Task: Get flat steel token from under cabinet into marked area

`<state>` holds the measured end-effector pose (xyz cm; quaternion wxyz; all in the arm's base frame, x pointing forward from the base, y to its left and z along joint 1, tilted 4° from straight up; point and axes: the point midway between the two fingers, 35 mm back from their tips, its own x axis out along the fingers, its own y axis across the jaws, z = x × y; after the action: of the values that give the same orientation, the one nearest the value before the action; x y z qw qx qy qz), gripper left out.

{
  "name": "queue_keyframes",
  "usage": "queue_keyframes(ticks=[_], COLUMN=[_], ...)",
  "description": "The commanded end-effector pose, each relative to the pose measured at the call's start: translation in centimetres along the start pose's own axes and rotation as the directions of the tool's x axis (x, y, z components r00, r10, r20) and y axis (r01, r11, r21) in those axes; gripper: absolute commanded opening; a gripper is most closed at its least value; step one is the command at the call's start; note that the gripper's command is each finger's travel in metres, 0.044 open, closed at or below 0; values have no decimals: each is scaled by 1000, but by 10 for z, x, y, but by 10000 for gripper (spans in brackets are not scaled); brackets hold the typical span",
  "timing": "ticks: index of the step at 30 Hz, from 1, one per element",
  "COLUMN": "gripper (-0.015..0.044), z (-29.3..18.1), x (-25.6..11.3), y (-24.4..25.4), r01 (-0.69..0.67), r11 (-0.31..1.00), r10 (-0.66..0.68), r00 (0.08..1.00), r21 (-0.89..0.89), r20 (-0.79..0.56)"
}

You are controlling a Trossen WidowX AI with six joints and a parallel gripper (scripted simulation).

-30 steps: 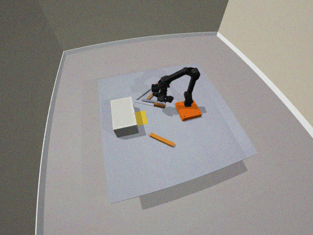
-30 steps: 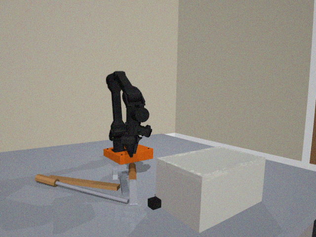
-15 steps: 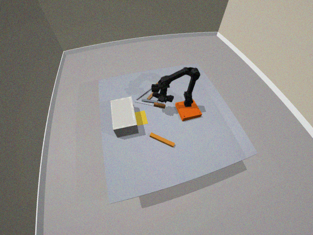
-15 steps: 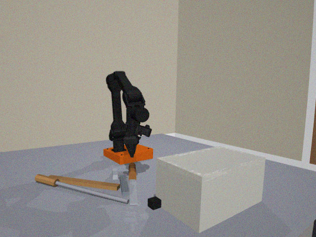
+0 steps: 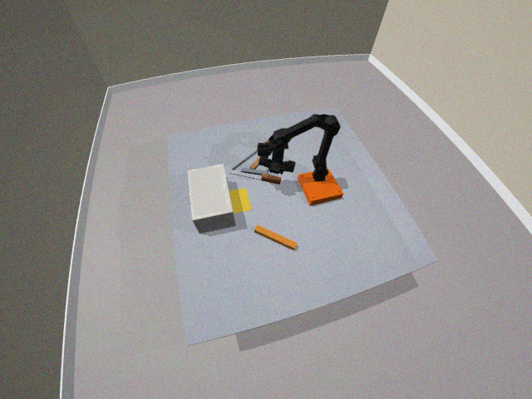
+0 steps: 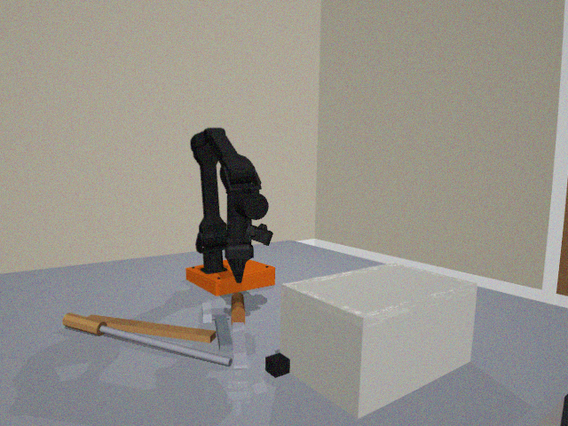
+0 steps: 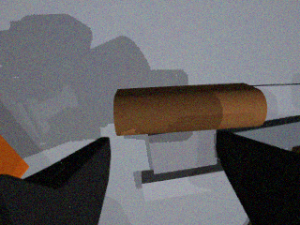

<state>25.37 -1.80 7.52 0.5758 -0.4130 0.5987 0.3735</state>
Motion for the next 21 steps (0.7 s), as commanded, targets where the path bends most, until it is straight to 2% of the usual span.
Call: queue_keyframes(ticks=[1, 21], gripper=[270, 270], z=[0, 0], x=[0, 0], y=[0, 0], r01=[0, 0], r11=[999, 981], r10=[0, 0], r00=[1000, 1000], r21=[-38, -194], r20=[-3, -3])
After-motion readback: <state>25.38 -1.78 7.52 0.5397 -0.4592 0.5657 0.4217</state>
